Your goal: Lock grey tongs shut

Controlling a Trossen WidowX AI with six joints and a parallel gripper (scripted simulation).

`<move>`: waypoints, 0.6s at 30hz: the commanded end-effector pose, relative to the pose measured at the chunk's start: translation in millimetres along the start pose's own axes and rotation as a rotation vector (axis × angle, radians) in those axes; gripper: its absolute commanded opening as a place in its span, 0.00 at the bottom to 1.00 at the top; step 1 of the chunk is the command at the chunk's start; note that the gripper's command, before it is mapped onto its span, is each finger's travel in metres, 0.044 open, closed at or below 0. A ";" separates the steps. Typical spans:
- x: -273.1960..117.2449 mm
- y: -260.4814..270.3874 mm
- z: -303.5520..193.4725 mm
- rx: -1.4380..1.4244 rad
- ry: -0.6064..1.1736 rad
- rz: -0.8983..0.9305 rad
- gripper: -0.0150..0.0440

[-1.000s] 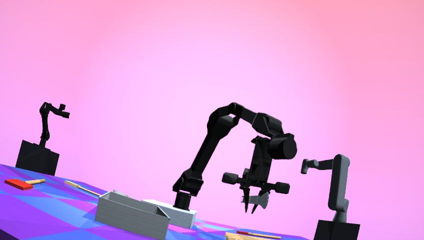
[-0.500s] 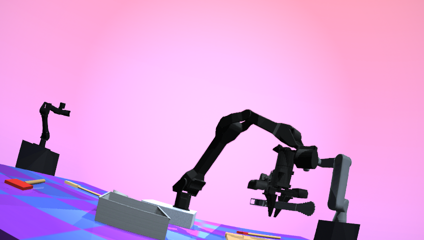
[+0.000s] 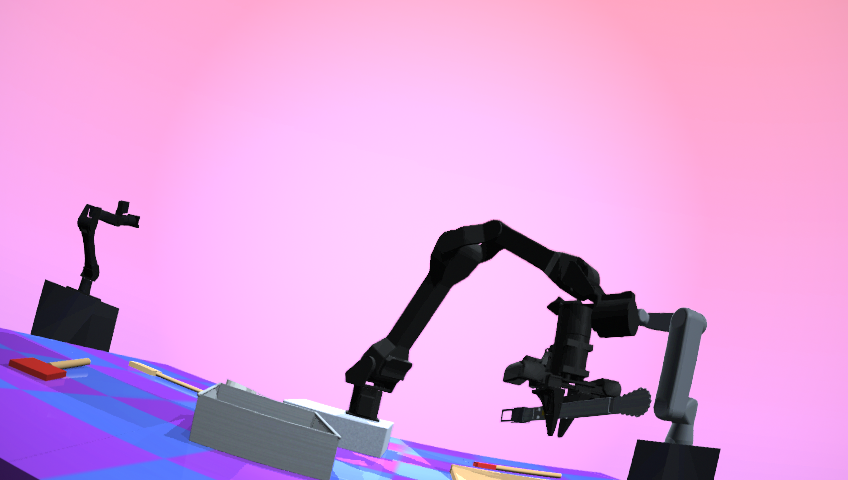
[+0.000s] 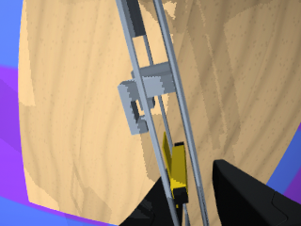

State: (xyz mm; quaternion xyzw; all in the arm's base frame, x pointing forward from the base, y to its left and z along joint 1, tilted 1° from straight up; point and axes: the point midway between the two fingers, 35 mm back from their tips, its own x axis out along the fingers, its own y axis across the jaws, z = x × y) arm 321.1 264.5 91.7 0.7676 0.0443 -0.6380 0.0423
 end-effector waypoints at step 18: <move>-4.6 -15.5 -6.9 -0.087 0.446 0.026 0.00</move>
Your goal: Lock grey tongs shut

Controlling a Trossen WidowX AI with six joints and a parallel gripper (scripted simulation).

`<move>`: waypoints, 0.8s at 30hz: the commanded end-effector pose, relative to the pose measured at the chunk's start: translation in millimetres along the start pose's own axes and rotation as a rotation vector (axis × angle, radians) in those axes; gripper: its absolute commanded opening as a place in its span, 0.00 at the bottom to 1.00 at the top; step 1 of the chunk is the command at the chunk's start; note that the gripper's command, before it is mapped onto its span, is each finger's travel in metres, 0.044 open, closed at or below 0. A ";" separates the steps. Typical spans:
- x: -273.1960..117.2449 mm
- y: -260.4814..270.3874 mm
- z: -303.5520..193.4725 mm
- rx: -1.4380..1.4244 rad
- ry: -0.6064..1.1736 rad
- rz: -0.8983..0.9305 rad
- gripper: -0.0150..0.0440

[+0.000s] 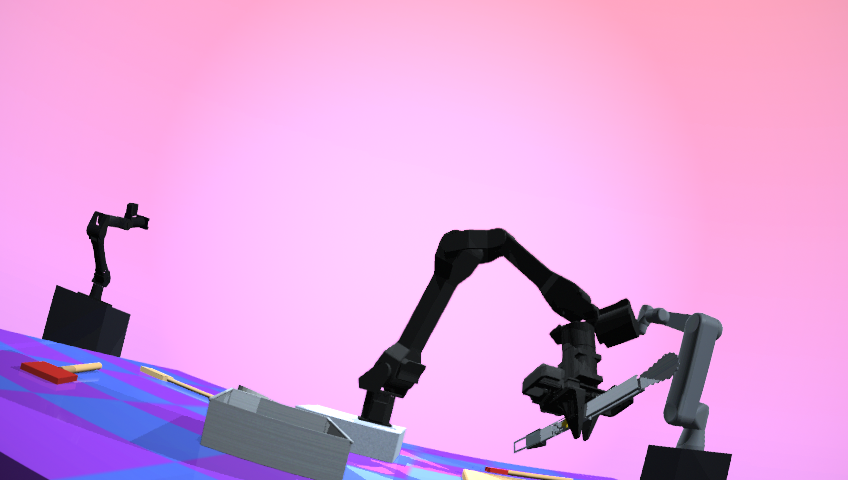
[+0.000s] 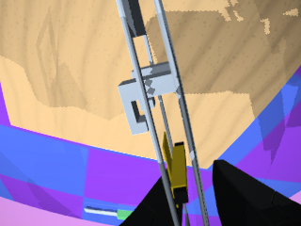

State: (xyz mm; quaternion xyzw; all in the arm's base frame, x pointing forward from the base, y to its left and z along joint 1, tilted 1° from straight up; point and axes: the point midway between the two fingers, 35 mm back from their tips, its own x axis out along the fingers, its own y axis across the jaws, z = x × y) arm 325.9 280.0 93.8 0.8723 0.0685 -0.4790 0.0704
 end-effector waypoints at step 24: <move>-42.5 5.8 6.5 0.052 0.529 0.035 0.00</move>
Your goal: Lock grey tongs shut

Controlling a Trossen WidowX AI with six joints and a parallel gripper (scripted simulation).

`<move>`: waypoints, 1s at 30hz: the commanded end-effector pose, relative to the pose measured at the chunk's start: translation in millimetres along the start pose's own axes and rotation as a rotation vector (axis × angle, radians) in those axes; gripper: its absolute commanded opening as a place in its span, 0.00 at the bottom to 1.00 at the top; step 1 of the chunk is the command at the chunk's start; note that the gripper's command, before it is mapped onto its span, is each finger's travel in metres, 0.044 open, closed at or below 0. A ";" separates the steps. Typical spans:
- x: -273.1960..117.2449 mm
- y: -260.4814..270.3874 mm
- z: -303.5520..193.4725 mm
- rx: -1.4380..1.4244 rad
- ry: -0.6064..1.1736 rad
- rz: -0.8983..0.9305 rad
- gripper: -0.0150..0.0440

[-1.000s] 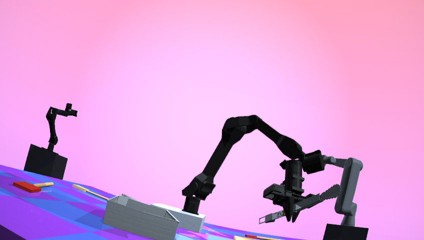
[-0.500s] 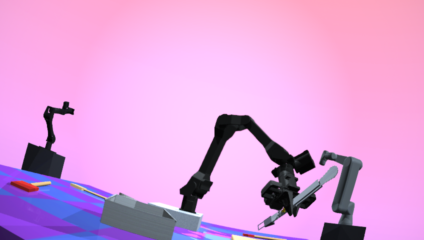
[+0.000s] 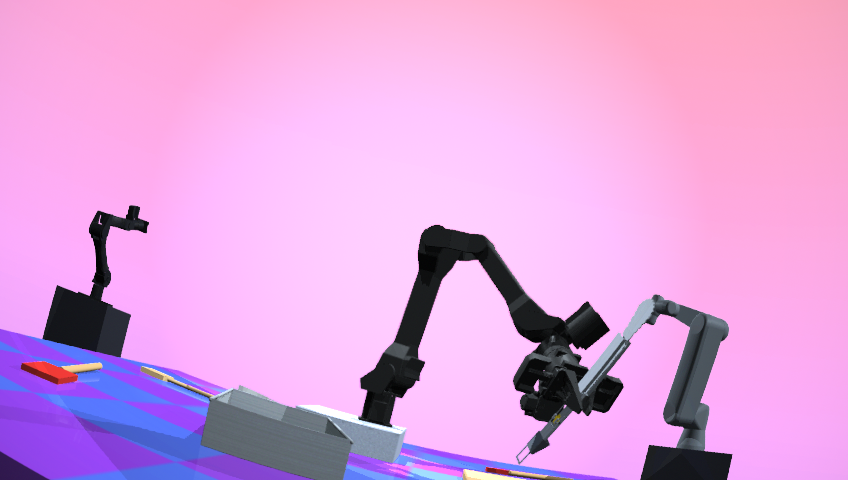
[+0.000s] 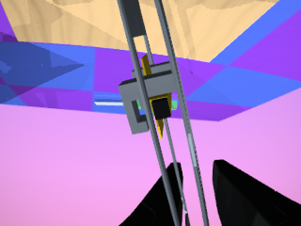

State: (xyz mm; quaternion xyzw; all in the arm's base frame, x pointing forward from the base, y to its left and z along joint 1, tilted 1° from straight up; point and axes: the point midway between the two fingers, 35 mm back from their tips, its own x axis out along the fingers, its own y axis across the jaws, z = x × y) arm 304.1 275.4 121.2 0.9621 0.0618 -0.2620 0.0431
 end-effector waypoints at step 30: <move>-31.6 18.7 -1.1 0.079 0.213 0.034 0.00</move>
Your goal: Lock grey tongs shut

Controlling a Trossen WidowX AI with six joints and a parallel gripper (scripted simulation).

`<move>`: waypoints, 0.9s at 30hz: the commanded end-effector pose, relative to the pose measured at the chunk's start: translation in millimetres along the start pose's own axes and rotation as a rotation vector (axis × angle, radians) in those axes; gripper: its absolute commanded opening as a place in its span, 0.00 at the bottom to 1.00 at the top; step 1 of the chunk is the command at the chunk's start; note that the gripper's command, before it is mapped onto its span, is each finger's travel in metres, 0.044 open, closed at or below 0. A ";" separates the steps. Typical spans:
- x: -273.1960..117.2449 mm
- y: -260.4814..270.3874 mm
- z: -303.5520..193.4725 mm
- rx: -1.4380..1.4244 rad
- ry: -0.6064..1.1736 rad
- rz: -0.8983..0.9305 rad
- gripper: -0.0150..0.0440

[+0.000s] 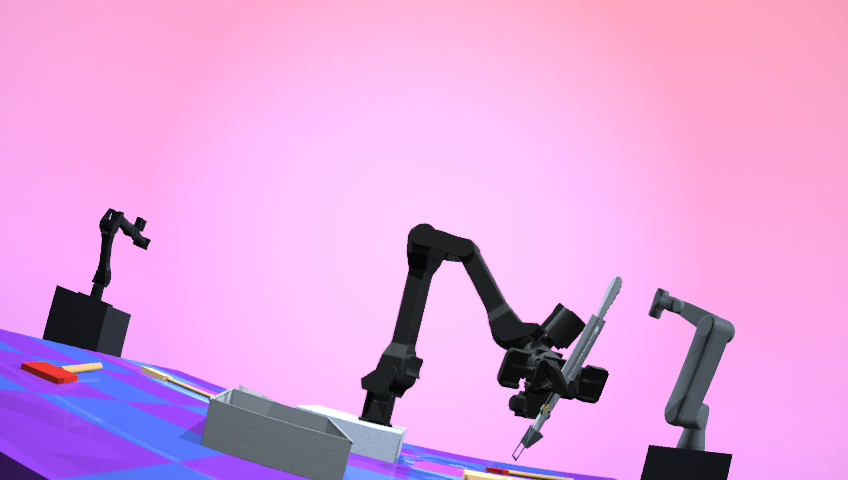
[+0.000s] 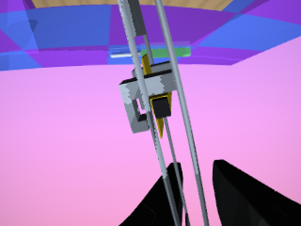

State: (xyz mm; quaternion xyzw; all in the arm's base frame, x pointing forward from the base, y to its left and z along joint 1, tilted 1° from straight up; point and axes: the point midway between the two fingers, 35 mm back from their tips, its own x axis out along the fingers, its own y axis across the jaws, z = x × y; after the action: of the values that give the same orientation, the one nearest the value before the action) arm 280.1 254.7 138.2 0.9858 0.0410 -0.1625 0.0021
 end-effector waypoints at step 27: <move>13.9 -8.8 1.4 -0.037 -0.081 -0.012 0.00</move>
State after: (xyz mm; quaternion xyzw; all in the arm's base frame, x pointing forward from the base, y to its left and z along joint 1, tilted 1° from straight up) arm 285.8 258.0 129.2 0.9804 0.0453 -0.1903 0.0240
